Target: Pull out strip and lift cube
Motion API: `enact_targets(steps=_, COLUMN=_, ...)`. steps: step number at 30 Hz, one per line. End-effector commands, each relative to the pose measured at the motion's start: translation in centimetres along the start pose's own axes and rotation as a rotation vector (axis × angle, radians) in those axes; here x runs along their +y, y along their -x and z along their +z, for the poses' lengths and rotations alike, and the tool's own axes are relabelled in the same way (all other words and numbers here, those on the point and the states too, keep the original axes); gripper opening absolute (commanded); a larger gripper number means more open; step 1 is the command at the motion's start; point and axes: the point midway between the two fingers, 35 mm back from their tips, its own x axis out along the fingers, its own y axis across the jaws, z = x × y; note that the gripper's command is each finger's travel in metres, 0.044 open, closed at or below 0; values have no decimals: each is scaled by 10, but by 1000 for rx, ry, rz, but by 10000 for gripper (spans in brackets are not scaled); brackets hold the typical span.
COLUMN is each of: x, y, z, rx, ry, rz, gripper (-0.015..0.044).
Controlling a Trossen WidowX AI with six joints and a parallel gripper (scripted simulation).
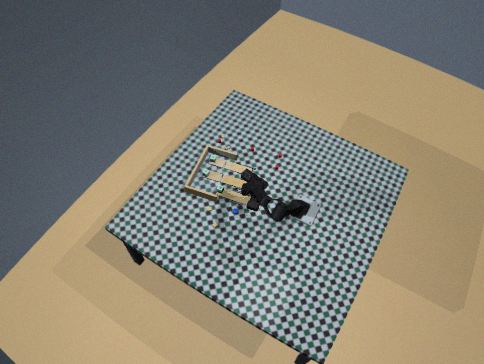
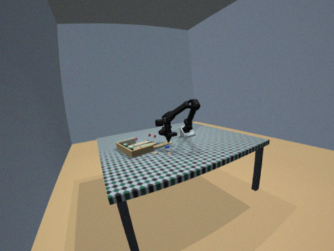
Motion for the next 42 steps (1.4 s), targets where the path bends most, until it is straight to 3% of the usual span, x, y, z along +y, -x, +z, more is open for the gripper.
enact_targets(steps=1, x=1, y=-5, z=-15, rx=30, ry=-2, rz=1, gripper=0)
enact_targets(steps=42, x=1, y=-4, z=-60, rx=31, ry=-4, rz=1, gripper=0)
